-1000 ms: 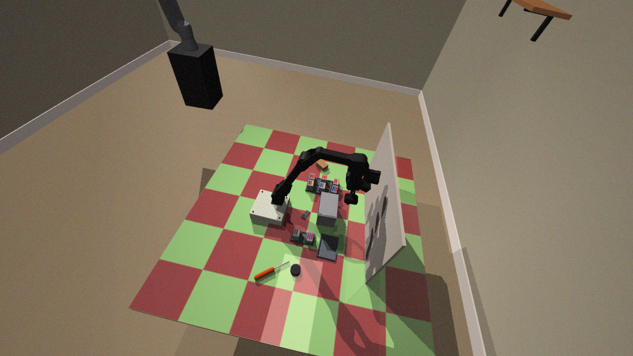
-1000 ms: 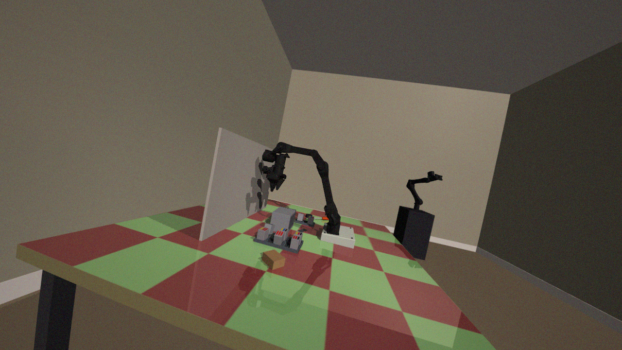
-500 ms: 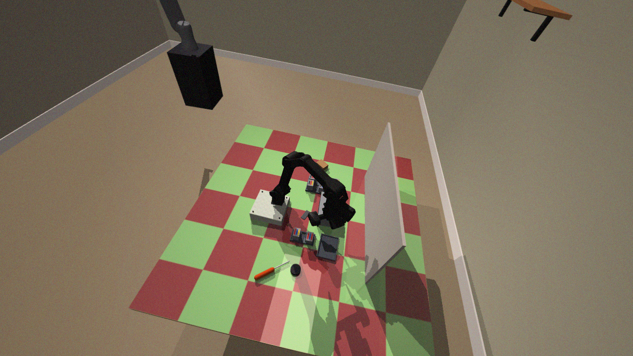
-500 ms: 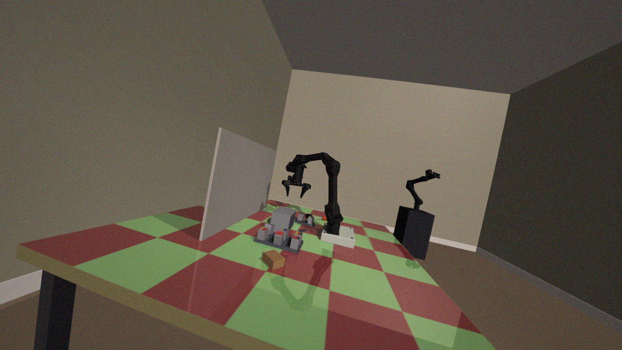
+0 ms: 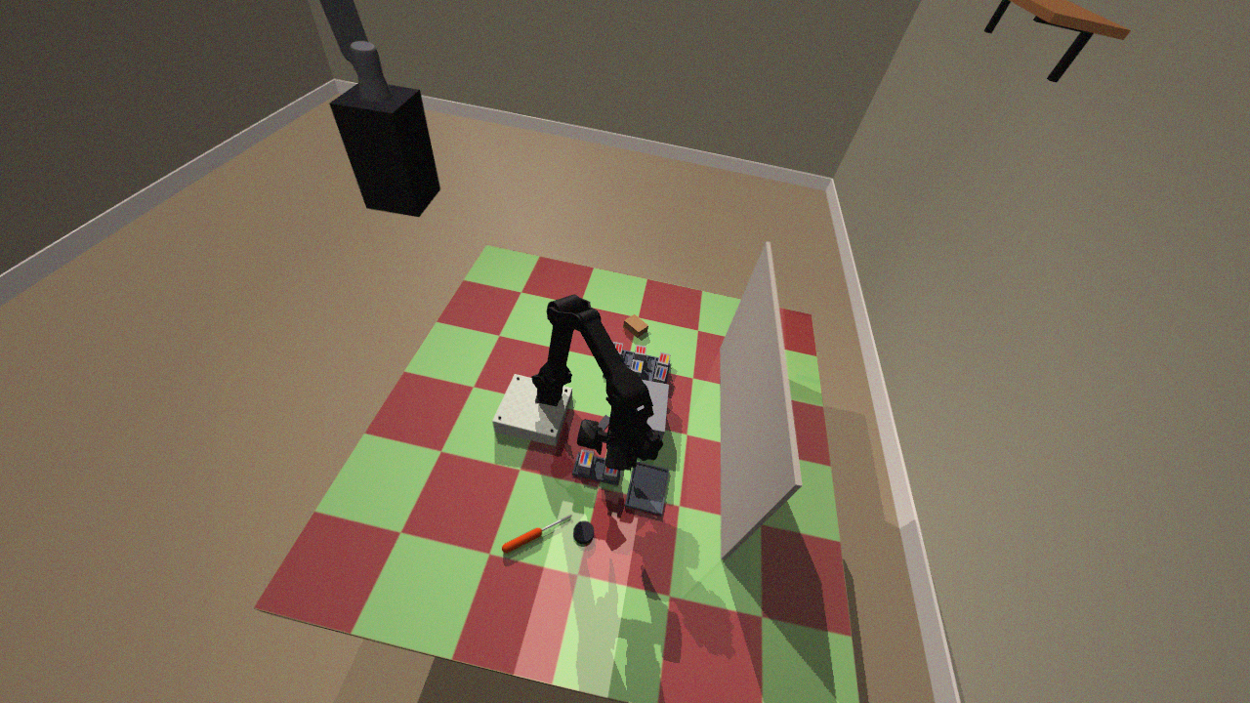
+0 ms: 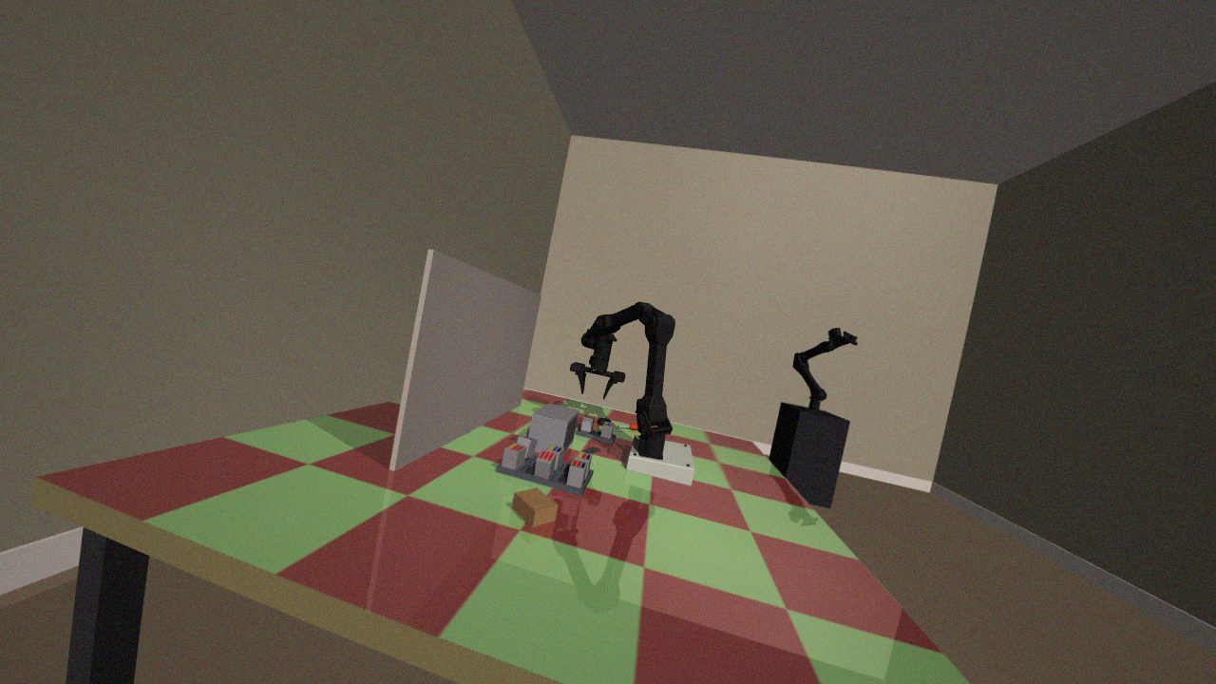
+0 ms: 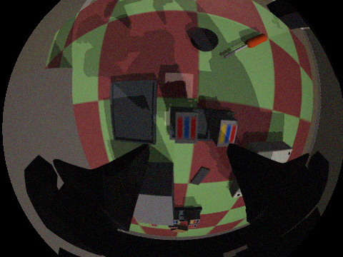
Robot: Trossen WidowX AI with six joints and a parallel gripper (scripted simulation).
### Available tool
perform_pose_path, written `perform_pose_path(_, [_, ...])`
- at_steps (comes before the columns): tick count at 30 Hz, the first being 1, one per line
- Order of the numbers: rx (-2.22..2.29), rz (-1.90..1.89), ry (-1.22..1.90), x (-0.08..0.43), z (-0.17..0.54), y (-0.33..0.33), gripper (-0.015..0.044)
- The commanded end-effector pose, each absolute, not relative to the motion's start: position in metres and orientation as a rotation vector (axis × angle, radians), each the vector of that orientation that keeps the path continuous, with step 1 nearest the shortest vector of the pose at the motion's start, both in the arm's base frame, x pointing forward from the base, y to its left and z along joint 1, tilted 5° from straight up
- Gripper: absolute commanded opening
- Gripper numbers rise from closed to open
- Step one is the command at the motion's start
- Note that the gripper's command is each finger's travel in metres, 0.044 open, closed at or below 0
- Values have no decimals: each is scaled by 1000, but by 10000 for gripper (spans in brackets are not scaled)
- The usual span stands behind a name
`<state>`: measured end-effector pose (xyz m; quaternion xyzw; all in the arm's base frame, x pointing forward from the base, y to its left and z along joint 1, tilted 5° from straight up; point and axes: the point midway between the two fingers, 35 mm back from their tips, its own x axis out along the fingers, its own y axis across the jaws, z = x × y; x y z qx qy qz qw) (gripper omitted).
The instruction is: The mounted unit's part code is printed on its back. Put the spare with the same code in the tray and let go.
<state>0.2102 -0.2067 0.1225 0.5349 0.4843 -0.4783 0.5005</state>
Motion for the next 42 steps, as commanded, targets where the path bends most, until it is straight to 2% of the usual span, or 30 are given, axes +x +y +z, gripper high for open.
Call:
perform_pose_path(1, [1303, -1159, 1182, 212, 100, -197, 300])
perform_pose_path(42, [1303, -1158, 1182, 217, 40, -194, 300])
